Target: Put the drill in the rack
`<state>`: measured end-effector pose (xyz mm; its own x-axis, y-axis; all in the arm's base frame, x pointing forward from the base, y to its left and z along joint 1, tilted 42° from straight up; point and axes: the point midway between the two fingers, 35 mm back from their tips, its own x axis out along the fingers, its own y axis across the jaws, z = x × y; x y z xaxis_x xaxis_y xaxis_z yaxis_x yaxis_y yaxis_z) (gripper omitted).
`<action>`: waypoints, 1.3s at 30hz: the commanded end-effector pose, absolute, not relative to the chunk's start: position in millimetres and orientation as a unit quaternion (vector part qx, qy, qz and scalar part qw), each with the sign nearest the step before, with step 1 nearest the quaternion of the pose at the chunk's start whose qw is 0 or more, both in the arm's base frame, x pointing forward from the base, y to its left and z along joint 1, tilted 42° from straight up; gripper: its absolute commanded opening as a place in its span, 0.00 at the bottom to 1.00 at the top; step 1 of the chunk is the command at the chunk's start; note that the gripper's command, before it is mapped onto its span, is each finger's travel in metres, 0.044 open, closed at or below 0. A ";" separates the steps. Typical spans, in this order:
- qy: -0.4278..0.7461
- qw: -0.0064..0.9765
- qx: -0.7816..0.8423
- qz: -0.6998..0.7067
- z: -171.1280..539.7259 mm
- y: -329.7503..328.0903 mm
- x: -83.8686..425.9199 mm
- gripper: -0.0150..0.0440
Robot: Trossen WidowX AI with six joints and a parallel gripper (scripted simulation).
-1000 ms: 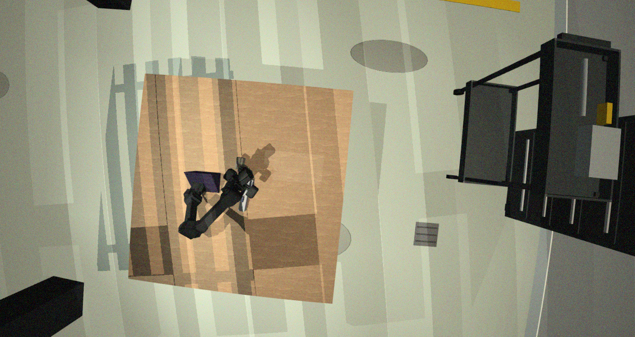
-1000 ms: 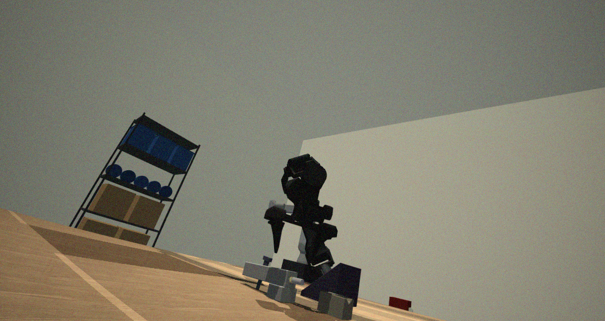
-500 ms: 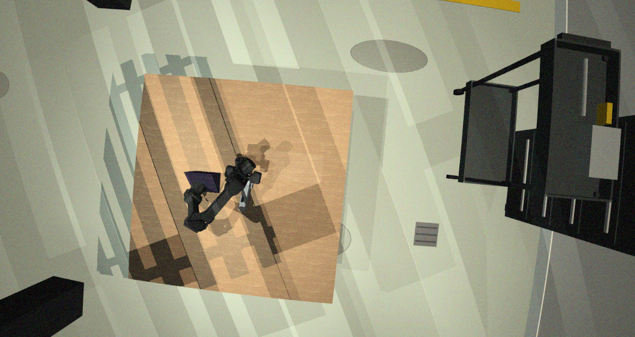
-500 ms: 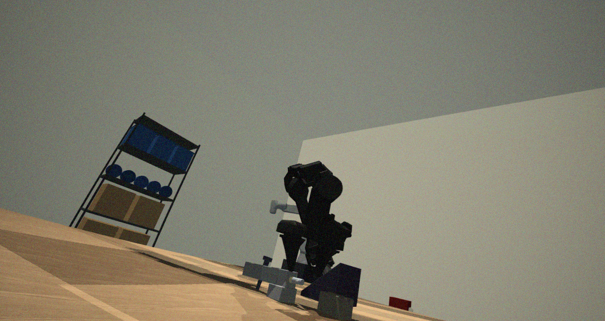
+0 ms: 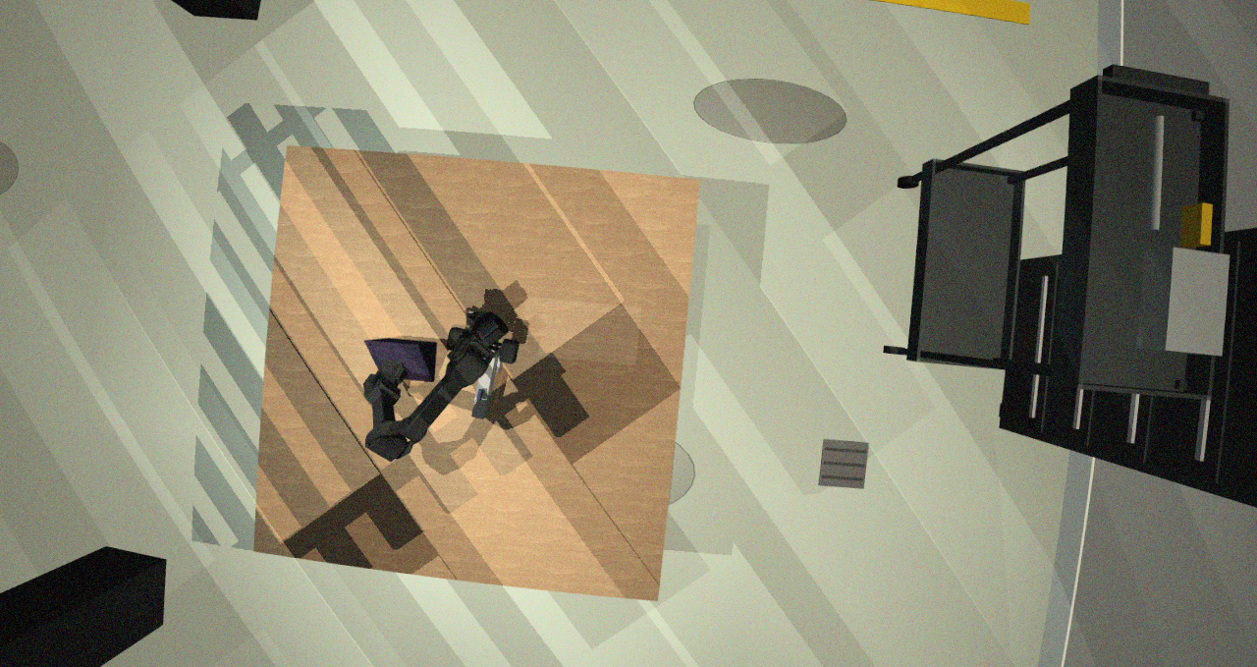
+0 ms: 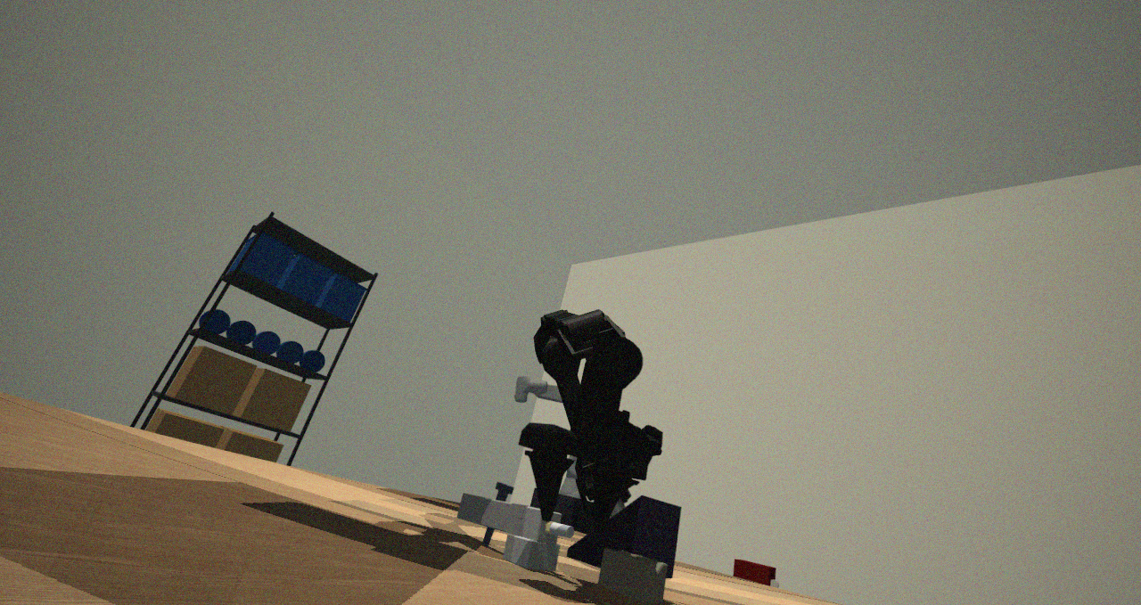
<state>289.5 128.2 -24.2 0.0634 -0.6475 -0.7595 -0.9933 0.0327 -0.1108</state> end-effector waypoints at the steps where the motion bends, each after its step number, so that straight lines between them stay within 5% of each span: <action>1: 0.634 0.335 -0.648 0.257 -27.9 121.6 290.1 1.00; 25: 0.635 0.334 -0.648 0.255 -47.7 90.7 290.5 1.00; 39: 0.635 0.336 -0.647 0.255 -46.2 94.3 290.7 0.38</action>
